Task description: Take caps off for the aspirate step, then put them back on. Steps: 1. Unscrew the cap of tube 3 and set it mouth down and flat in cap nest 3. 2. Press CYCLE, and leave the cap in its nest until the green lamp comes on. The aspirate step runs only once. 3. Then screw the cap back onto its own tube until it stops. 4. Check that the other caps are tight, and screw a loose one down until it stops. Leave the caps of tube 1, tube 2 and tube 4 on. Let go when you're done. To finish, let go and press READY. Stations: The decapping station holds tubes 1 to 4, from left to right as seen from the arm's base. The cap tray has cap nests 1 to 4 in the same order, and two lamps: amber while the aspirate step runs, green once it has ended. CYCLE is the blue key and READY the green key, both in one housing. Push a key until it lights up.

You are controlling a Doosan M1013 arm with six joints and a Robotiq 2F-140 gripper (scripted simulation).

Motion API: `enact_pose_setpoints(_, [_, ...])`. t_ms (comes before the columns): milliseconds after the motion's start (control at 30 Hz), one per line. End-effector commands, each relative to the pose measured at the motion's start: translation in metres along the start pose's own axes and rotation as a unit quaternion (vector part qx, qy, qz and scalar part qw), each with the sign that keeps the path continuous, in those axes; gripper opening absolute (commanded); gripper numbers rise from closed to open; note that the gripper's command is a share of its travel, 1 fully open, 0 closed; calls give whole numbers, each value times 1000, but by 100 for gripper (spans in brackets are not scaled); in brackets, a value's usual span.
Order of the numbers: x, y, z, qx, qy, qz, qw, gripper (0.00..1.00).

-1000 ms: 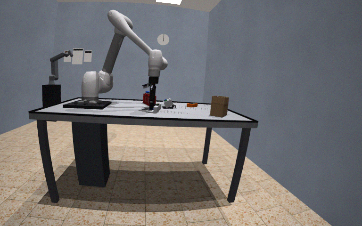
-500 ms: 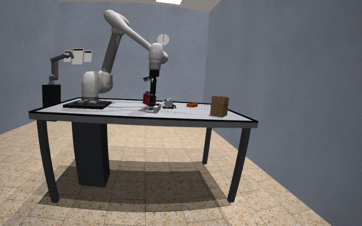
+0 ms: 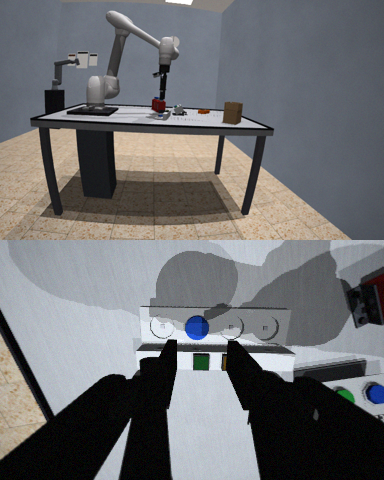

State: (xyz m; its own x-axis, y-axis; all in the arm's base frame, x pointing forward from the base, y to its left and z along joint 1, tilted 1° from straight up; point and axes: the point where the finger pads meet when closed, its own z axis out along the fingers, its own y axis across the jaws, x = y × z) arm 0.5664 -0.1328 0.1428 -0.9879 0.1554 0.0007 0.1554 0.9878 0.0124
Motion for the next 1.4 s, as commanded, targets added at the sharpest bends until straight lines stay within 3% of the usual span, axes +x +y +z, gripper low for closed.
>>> enact_pose_setpoints(0, [0, -2, -22, 1, 0, 2, 1000, 36])
enact_pose_setpoints(1367, [1, -1, -18, 0, 1, 1, 1000, 36])
